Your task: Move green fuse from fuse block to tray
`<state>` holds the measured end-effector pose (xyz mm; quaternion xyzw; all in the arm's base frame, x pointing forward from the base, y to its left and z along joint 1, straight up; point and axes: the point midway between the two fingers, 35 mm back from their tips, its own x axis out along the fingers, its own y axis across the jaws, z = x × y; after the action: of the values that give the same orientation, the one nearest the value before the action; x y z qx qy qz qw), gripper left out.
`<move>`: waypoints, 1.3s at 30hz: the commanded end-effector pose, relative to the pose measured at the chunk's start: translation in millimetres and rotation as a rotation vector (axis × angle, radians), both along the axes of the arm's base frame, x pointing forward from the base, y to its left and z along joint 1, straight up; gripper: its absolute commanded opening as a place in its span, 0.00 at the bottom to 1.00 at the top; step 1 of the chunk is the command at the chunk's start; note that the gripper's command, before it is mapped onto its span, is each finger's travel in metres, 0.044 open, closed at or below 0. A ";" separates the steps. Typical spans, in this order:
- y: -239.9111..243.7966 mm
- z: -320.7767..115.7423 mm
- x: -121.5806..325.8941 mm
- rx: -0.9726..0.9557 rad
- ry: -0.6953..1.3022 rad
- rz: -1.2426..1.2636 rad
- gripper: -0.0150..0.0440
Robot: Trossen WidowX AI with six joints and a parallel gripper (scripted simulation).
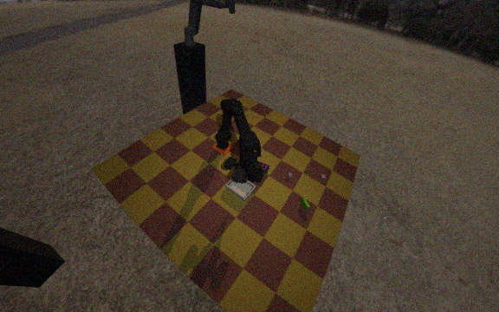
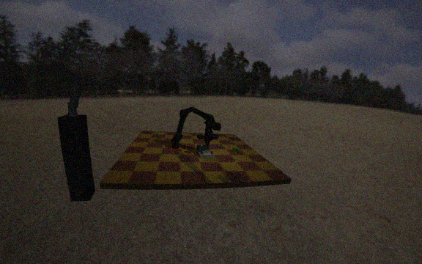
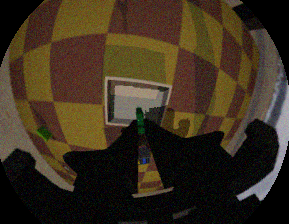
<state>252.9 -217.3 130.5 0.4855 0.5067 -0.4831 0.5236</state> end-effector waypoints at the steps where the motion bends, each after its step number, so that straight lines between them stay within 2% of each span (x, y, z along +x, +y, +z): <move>1: -1.2 -4.8 0.9 -0.002 -0.002 0.006 0.25; 24: -1.4 -37.6 1.2 -0.002 -0.002 0.006 0.25; 36: -2.0 -34.5 1.9 -0.004 -0.004 0.003 0.79; 39: -1.8 -16.1 1.7 -0.003 -0.003 0.004 0.81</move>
<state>253.2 -217.8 99.2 0.4848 0.5096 -0.4826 0.5219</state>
